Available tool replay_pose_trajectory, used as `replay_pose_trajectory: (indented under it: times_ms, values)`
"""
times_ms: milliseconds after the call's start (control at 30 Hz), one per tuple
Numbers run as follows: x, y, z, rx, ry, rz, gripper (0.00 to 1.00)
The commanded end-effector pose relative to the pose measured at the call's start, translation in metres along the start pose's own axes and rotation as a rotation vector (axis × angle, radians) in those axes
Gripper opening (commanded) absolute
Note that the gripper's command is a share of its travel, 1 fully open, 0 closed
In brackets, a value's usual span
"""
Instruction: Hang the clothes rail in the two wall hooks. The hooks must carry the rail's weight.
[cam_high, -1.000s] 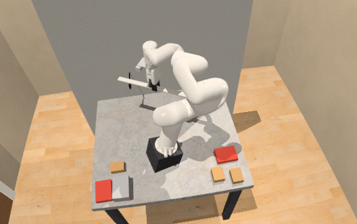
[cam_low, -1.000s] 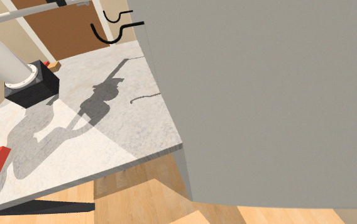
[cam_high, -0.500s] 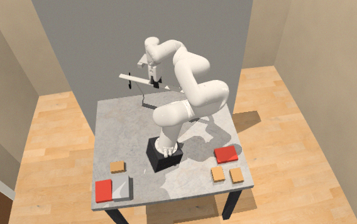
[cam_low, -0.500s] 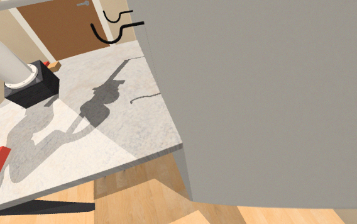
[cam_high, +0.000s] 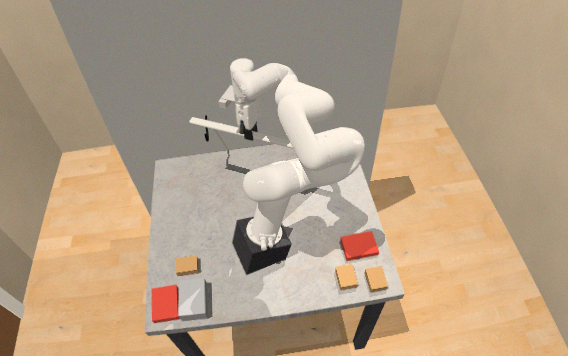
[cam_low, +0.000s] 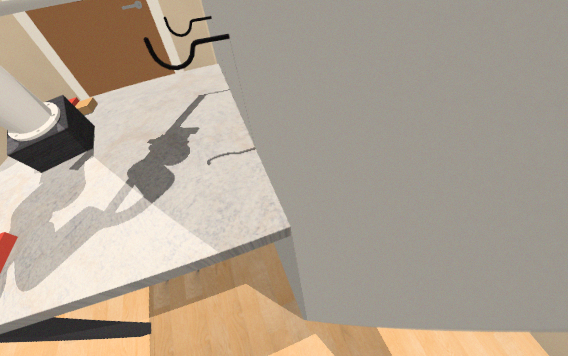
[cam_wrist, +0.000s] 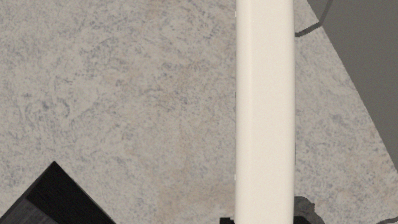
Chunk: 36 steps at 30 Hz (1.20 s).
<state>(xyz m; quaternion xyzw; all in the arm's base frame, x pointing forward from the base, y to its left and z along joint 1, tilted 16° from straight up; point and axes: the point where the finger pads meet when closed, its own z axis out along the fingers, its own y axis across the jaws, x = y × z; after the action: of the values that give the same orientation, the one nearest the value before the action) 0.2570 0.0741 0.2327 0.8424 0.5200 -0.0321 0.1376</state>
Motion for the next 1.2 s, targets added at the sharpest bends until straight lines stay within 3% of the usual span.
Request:
replay_pose_trajectory:
  times_ms: [0,1167]
  values:
    - [0.0006,0.0007,-0.0014,-0.002,0.003,-0.004,0.0]
    - [0.0006,0.0008,-0.0014,-0.002,0.003,-0.159,0.0]
